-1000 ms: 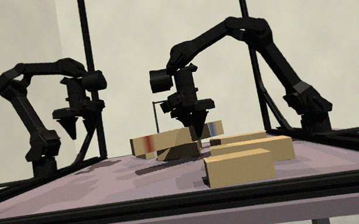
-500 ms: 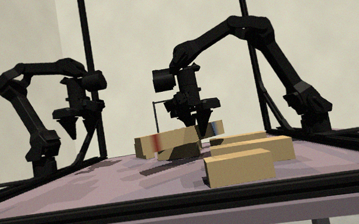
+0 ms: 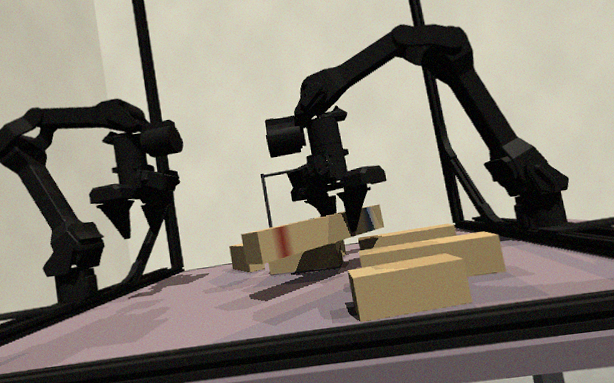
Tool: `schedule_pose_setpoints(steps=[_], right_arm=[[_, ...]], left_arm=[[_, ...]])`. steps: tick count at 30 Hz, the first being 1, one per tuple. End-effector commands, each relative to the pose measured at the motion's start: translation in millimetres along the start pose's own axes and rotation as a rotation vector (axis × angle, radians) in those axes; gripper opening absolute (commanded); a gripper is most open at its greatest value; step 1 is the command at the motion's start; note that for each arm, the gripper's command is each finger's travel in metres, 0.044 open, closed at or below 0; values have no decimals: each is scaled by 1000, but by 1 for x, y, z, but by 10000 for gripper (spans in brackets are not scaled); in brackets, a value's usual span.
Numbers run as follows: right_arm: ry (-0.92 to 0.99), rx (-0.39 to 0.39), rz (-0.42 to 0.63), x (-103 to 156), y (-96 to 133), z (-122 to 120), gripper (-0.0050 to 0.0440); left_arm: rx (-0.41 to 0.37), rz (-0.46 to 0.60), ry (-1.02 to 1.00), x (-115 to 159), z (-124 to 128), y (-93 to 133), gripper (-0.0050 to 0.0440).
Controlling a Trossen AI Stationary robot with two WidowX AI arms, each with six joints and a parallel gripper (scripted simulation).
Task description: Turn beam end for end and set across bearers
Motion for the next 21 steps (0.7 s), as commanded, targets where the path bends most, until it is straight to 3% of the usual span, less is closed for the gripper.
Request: schedule_pose_setpoints(steps=[1,21], right_arm=[[-6,2,2,0,0,0,440],[-6,2,2,0,0,0,440]], left_arm=[[13,-18,44,3,2,7,0],[15,-17,252,14,7,7,0]])
Point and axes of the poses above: on each arm, the point midway between the two fingers, 35 mm back from their tips, its own y axis back along the fingers, its own z axis across the jaws, x = y × z, the point moved 7 cm from there along y, back along the fingers, and after that the axes turned 5 degrees about -y, right-handed, at the moved point
